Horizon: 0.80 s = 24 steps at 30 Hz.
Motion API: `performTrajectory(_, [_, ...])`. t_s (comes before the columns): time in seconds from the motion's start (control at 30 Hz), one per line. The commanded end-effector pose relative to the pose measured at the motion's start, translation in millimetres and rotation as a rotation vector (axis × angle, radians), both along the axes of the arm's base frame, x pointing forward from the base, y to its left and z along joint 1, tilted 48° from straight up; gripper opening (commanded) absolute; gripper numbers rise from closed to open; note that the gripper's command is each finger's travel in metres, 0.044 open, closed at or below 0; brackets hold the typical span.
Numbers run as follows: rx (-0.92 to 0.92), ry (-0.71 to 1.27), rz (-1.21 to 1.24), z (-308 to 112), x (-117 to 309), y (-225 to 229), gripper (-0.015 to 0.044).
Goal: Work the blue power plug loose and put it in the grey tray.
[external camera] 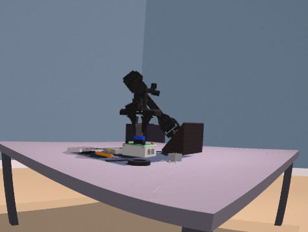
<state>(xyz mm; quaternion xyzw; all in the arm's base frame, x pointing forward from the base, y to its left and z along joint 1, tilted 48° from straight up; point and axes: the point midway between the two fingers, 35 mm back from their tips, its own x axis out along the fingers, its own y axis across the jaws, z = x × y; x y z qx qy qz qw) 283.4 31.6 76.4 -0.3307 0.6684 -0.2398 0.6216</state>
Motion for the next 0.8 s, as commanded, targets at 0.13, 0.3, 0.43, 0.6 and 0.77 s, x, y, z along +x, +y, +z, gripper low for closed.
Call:
performTrajectory(0.13, [0.000, 0.002, 0.002, 5, 0, 7, 0.0000])
performTrajectory(0.3, [-0.061, -0.004, 0.009, 6, -1, 16, 0.0000])
performTrajectory(0.43, [-0.080, -0.005, 0.011, 5, -1, 17, 0.0000])
performTrajectory(0.6, [0.043, 0.006, -0.002, 13, 1, 10, 0.0000])
performTrajectory(0.77, [0.137, 0.015, -0.014, 20, 2, 6, 0.0000])
